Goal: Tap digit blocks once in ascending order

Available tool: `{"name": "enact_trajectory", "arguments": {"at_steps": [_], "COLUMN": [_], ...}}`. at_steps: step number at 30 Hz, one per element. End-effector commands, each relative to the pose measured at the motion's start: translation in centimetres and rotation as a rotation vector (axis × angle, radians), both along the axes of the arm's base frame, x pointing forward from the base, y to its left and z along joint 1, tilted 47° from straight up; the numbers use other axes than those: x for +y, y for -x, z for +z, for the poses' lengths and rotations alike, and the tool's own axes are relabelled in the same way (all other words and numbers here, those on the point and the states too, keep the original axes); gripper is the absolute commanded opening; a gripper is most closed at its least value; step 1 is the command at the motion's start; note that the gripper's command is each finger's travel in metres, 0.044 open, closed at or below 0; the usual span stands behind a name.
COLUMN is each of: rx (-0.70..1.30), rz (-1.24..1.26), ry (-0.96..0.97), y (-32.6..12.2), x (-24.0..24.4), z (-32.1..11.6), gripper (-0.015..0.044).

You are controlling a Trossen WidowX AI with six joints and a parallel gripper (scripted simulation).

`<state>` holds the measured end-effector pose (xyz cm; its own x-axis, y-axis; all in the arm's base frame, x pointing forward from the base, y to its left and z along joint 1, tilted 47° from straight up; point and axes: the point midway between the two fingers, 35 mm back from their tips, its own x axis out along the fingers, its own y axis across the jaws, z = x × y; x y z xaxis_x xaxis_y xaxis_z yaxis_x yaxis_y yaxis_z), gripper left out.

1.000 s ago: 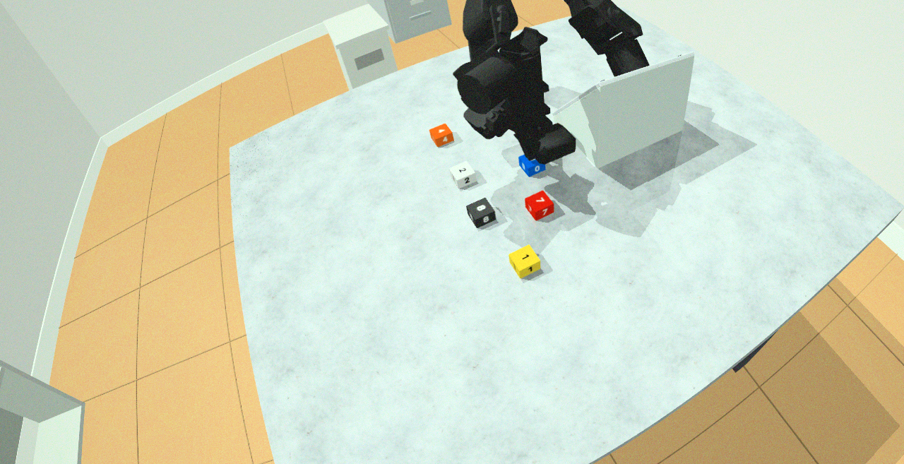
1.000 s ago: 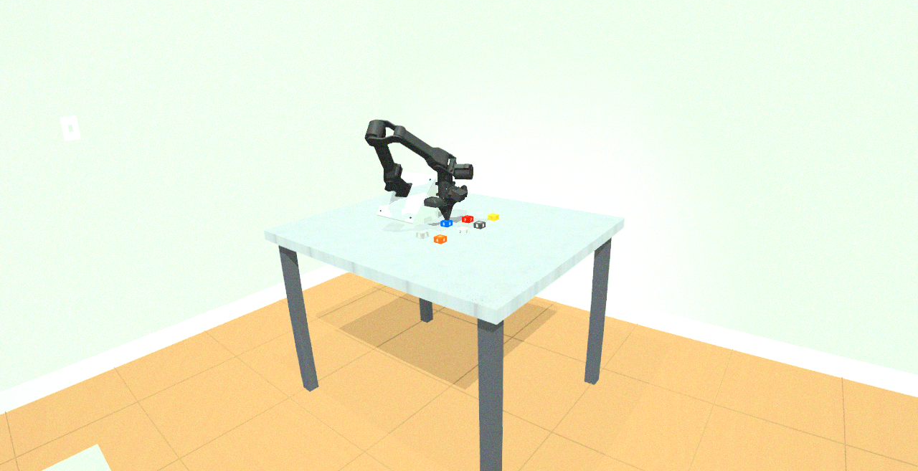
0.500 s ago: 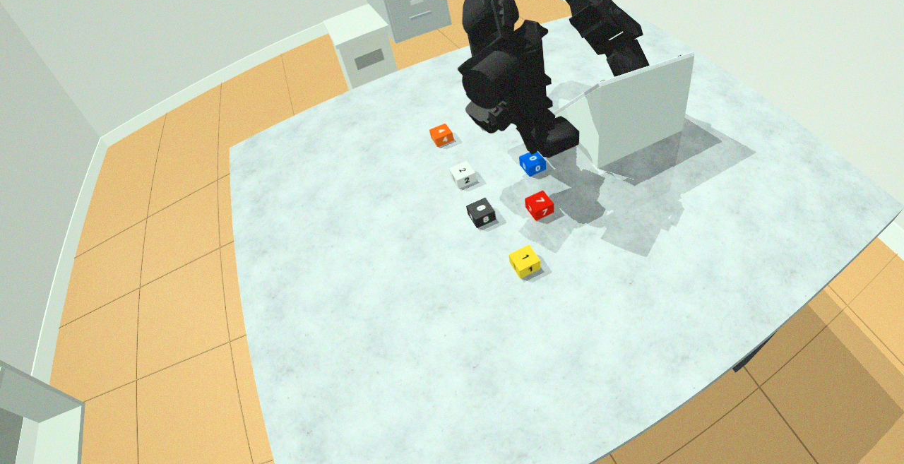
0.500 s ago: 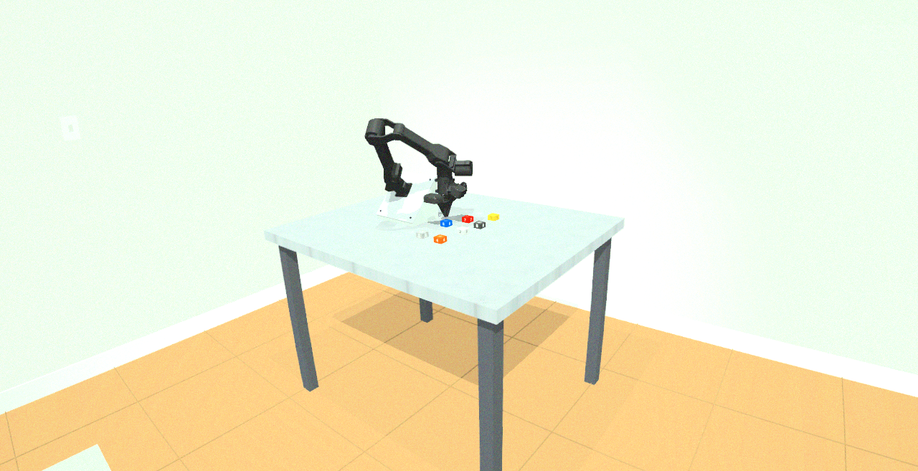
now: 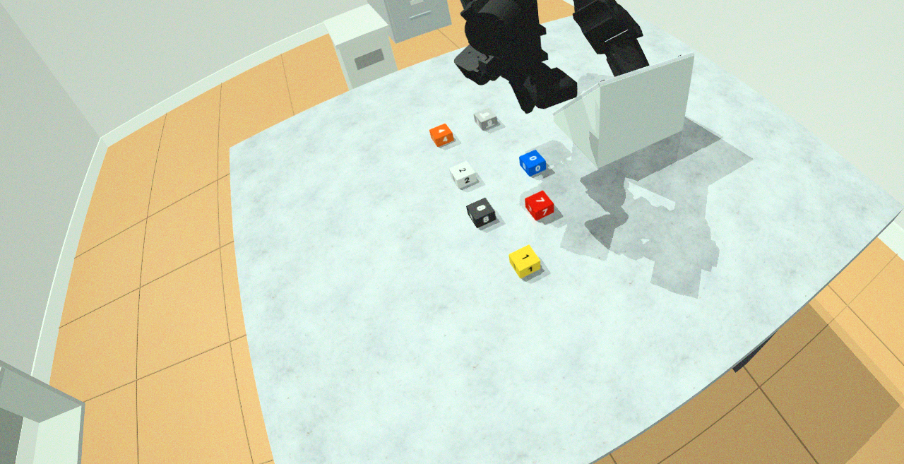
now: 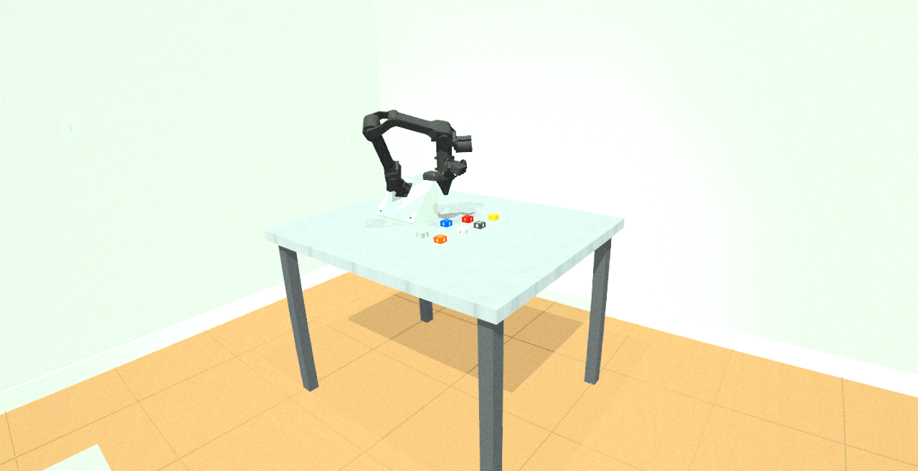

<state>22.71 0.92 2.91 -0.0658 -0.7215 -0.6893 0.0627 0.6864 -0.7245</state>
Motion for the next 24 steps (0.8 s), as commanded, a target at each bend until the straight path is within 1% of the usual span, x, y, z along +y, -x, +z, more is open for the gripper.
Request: {"name": "enact_trajectory", "arguments": {"at_steps": [1,7,15,18,24], "rx": [-0.001,-0.004,-0.010,-0.012,-0.012], "rz": [-0.010,-0.010,-0.010,-0.010,-0.010], "ry": [-0.001,-0.005,-0.010,-0.011,-0.011], "y": [0.0,-4.7,-10.0,-11.0,-11.1], "x": [0.5,4.1,9.3,10.6,10.7], "z": [0.5,-2.1,-8.4,-10.7,-10.8], "gripper": [0.0020,0.0020,0.0020,0.0020,0.0020]}}
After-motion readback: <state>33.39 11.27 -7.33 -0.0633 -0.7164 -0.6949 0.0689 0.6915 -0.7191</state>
